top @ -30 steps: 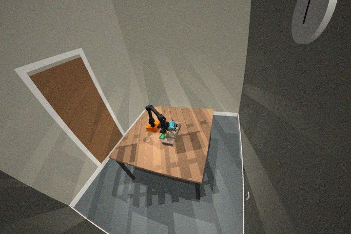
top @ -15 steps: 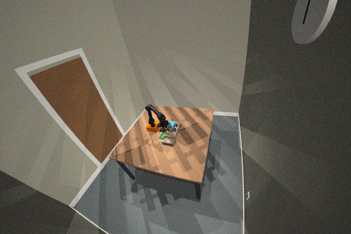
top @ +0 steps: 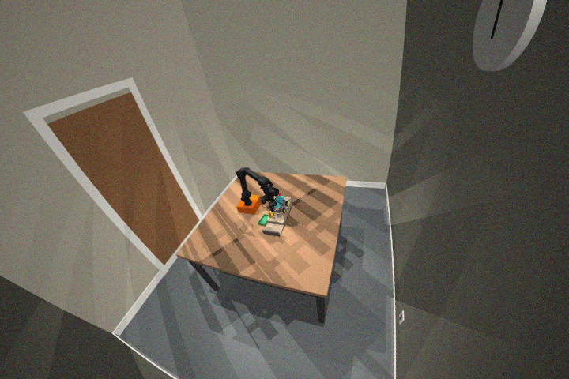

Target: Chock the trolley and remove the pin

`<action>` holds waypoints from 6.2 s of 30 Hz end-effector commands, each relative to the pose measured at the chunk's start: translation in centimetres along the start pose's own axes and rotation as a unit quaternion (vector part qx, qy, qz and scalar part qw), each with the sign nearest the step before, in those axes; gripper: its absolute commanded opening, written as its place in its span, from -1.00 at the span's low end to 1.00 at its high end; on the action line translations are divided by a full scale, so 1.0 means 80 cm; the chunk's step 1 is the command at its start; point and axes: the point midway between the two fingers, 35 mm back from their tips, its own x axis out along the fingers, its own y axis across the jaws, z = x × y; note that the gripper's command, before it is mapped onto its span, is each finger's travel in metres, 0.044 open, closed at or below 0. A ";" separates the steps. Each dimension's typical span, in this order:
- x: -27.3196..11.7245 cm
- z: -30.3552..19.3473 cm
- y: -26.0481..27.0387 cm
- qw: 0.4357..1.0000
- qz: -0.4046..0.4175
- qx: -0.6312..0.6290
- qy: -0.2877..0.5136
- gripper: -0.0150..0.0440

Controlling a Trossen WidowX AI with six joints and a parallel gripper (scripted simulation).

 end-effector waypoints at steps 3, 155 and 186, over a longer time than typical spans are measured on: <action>-0.005 -0.035 -0.039 0.986 -0.024 -0.164 0.020 0.15; 0.035 -0.097 -0.153 0.882 -0.072 -0.462 0.055 -0.49; 0.019 -0.104 -0.158 0.882 -0.072 -0.462 0.055 -0.49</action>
